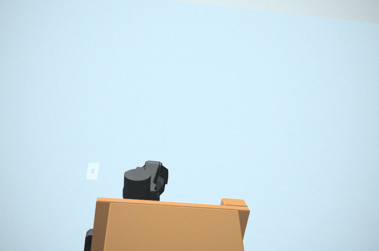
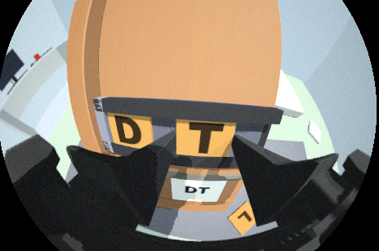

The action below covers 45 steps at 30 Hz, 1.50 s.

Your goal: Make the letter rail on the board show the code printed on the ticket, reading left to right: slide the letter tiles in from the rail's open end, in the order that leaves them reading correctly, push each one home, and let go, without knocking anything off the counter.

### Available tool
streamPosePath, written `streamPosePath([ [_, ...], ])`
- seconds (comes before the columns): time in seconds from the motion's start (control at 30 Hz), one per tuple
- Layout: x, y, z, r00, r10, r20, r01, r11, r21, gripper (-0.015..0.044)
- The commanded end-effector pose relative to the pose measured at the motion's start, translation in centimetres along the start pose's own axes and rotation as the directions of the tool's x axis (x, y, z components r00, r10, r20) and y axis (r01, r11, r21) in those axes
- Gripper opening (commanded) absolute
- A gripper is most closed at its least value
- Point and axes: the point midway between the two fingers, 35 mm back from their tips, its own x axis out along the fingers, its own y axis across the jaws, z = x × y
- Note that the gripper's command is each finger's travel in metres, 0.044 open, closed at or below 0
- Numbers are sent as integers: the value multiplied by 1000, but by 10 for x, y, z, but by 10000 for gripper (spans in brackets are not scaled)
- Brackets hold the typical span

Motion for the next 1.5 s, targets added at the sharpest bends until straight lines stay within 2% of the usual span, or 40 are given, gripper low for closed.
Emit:
streamPosePath([
  [0.0,0,2,0,1000,-2,2,2,1000,5,0],
  [1.0,0,17,0,1000,-1,2,1,1000,6,0],
  [1.37,-4,16,0,1000,-1,2,1,1000,6,289],
  [1.47,-8,16,0,1000,-1,2,1,1000,6,295],
])
